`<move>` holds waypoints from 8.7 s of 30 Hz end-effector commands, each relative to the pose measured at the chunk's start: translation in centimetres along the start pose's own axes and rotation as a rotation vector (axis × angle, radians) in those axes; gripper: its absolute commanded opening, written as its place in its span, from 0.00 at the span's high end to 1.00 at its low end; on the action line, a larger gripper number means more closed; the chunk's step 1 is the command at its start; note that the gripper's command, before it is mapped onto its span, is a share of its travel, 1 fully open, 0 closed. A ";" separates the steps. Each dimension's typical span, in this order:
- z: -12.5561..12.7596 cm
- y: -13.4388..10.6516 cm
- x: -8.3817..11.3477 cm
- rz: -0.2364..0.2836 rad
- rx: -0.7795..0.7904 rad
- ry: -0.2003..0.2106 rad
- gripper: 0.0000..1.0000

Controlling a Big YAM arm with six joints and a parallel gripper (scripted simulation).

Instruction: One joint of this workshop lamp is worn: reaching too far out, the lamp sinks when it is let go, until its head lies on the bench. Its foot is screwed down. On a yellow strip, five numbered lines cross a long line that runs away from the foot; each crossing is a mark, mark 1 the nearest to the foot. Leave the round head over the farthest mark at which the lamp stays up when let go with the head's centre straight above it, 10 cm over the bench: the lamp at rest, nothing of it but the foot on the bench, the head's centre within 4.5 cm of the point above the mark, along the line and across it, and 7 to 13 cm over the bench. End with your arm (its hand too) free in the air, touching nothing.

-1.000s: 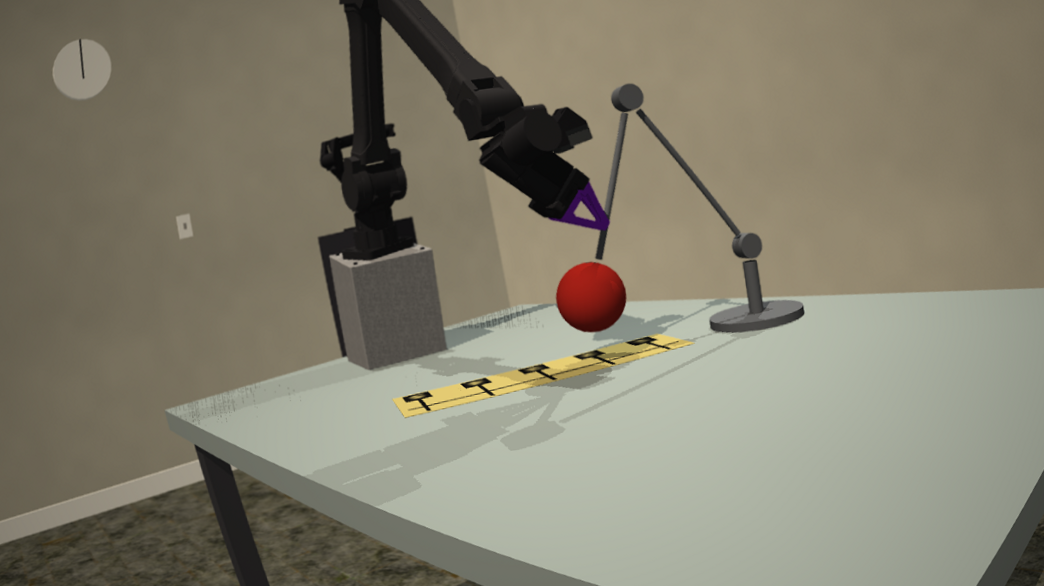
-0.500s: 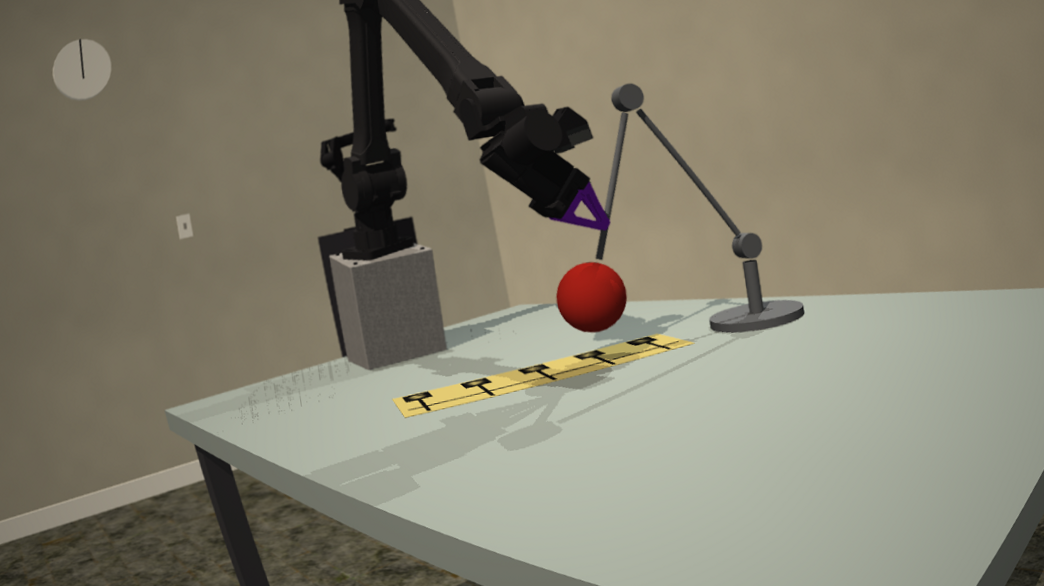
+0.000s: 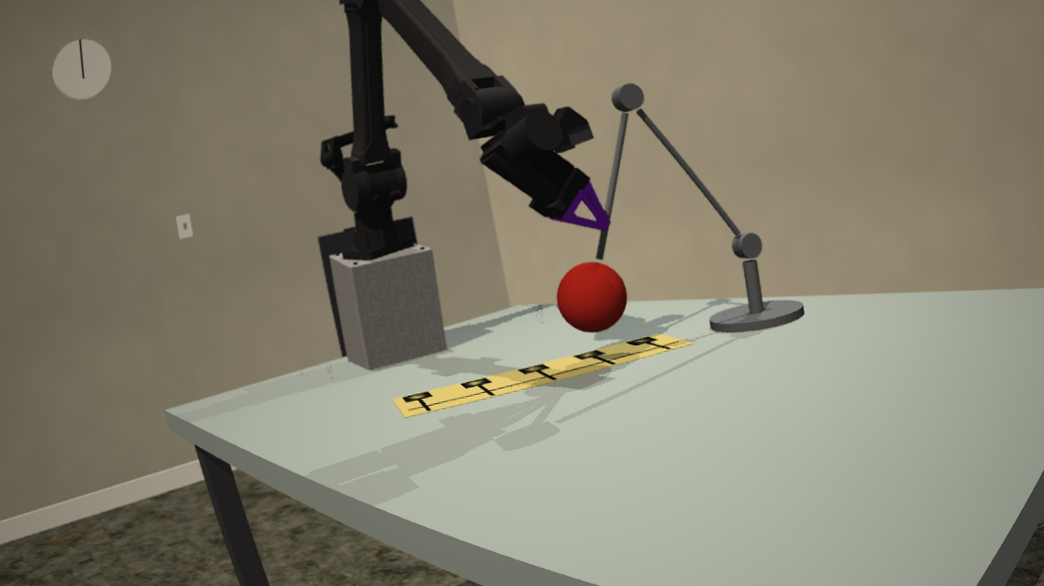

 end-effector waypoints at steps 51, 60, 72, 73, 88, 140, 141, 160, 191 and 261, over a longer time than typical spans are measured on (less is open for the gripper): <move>-4.4 4.2 2.0 -0.032 0.018 -0.079 1.00; -4.2 4.6 1.9 -0.032 0.018 -0.079 1.00; -4.1 5.1 1.8 -0.032 0.018 -0.079 1.00; -4.1 5.1 1.8 -0.032 0.018 -0.079 1.00; -3.8 5.6 1.8 -0.032 0.018 -0.079 1.00; -2.4 5.5 1.5 -0.013 0.005 -0.064 0.00; -2.2 5.1 1.4 -0.008 0.001 -0.060 0.00; -0.6 1.7 0.4 0.034 -0.025 -0.028 0.00; -0.7 2.4 0.9 0.030 -0.016 -0.039 0.00; 0.2 1.5 13.0 0.037 -0.074 -0.010 0.00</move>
Point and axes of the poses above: the point where the finger pads meet when closed, its own x axis back along the fingers, its own z axis across the jaws, y = z × x, the point moved 6 cm from there along x, back along the fingers, and after that the axes turned 7 degrees about x, right-handed, at the moved point
